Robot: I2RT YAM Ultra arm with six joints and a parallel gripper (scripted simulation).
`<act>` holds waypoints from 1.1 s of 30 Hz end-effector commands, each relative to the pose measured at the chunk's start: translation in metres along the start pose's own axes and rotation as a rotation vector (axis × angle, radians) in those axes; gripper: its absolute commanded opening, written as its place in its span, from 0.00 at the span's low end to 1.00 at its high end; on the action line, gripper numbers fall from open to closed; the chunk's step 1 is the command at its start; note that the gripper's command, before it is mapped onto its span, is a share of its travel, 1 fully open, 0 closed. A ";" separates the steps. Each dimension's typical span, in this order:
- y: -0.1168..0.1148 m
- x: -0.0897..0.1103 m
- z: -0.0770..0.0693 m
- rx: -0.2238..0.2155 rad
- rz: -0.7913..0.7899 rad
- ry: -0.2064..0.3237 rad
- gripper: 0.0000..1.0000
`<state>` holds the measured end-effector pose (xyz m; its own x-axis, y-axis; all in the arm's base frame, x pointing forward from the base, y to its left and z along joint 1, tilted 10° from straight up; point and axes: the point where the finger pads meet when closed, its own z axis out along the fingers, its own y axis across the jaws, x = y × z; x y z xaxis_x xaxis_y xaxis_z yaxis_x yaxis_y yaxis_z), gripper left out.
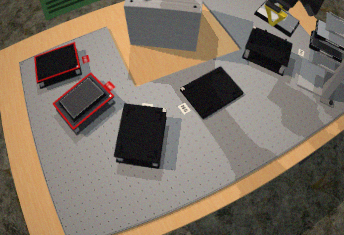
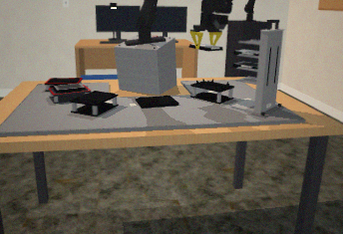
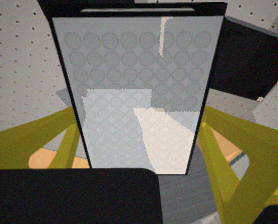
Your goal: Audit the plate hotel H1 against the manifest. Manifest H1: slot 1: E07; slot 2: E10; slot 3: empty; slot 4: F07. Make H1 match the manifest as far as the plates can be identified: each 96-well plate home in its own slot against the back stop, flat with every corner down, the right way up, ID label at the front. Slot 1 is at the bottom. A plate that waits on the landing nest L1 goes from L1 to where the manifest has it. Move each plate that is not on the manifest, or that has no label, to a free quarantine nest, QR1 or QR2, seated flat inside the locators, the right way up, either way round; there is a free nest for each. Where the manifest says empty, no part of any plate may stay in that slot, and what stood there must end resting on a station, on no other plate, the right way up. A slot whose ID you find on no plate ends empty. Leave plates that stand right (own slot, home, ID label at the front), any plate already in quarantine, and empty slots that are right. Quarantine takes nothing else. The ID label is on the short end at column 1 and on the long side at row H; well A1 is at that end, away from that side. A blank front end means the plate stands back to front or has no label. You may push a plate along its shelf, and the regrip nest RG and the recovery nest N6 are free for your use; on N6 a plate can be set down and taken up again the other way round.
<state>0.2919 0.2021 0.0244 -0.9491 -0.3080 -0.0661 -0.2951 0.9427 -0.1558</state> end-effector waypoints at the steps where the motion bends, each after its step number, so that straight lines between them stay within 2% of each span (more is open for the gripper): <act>1: -0.003 -0.011 -0.015 -0.027 0.064 -0.060 0.86; 2: -0.008 -0.005 -0.011 -0.020 0.077 -0.043 0.86; 4: -0.016 -0.004 -0.010 -0.016 0.109 -0.035 0.86; 7: -0.023 -0.012 -0.014 -0.026 0.164 -0.058 0.86; 10: -0.016 -0.009 -0.016 -0.030 0.193 -0.056 0.86; 16: -0.016 -0.010 -0.016 -0.031 0.261 -0.056 0.86; 17: -0.027 -0.006 -0.010 -0.022 0.294 -0.042 0.86; 19: -0.035 -0.002 -0.010 -0.016 0.326 -0.031 0.86; 23: -0.047 -0.005 -0.011 -0.026 0.395 -0.047 0.86; 31: -0.073 0.001 -0.010 -0.028 0.528 -0.040 0.86; 33: -0.073 0.001 -0.010 -0.028 0.528 -0.040 0.86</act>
<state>0.3072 0.1323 0.0348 -0.9764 0.1729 -0.1295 0.1865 0.9772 -0.1014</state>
